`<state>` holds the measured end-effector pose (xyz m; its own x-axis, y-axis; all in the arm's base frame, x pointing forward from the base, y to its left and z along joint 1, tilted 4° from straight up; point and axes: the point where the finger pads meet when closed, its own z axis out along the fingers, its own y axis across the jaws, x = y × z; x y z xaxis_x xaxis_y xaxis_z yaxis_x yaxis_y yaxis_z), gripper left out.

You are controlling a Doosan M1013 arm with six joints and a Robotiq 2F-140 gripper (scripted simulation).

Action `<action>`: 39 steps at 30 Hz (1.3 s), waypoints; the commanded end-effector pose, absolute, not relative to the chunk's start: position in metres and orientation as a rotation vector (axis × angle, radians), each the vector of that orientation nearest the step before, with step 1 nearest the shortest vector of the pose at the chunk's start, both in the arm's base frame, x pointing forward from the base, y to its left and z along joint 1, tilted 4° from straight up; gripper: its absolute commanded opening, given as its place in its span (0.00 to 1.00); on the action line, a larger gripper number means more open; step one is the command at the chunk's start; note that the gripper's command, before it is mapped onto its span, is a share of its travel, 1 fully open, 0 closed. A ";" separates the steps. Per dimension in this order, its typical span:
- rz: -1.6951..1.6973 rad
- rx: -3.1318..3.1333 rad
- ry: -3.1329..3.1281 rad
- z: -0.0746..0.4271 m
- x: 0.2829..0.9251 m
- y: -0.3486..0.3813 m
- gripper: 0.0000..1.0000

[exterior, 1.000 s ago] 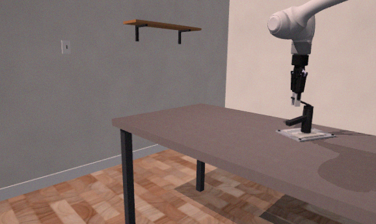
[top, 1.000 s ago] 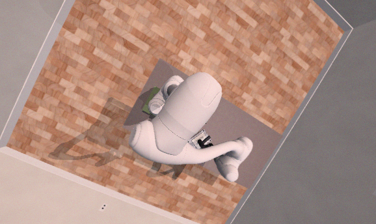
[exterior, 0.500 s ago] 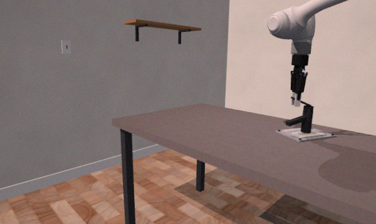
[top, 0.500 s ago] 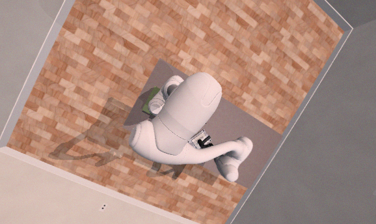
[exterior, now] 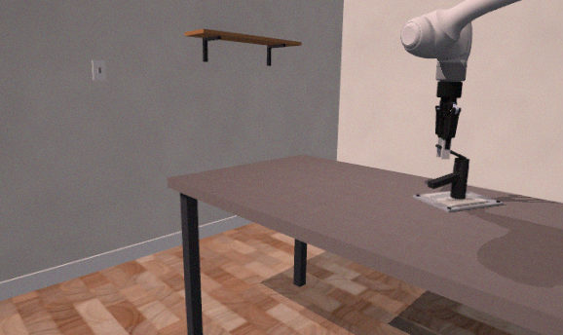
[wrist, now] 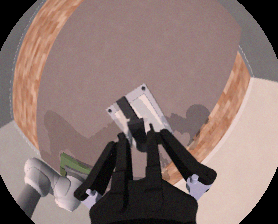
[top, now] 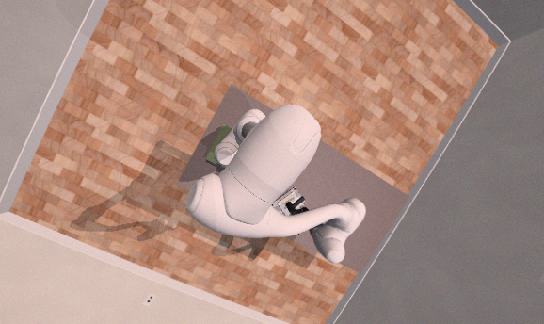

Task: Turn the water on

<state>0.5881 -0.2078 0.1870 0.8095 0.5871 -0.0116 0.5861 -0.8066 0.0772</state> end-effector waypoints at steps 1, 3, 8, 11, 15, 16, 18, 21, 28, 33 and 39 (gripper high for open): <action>0.020 2.915 0.946 0.187 0.588 -0.208 0.00; 0.020 2.915 0.946 0.187 0.588 -0.208 0.00; 0.020 2.915 0.946 0.187 0.588 -0.208 0.00; 0.020 2.915 0.946 0.187 0.588 -0.208 0.00; 0.020 2.915 0.946 0.187 0.588 -0.208 0.00; 0.020 2.915 0.946 0.187 0.588 -0.208 0.00; 0.020 2.915 0.946 0.187 0.588 -0.208 0.00; 0.020 2.915 0.946 0.187 0.588 -0.208 0.00; 0.020 2.915 0.946 0.187 0.588 -0.208 0.39; 0.020 2.915 0.946 0.187 0.588 -0.208 0.39; 0.020 2.915 0.946 0.187 0.588 -0.208 0.39</action>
<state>0.5880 -0.2079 0.1872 0.8095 0.5871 -0.0119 0.5861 -0.8065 0.0773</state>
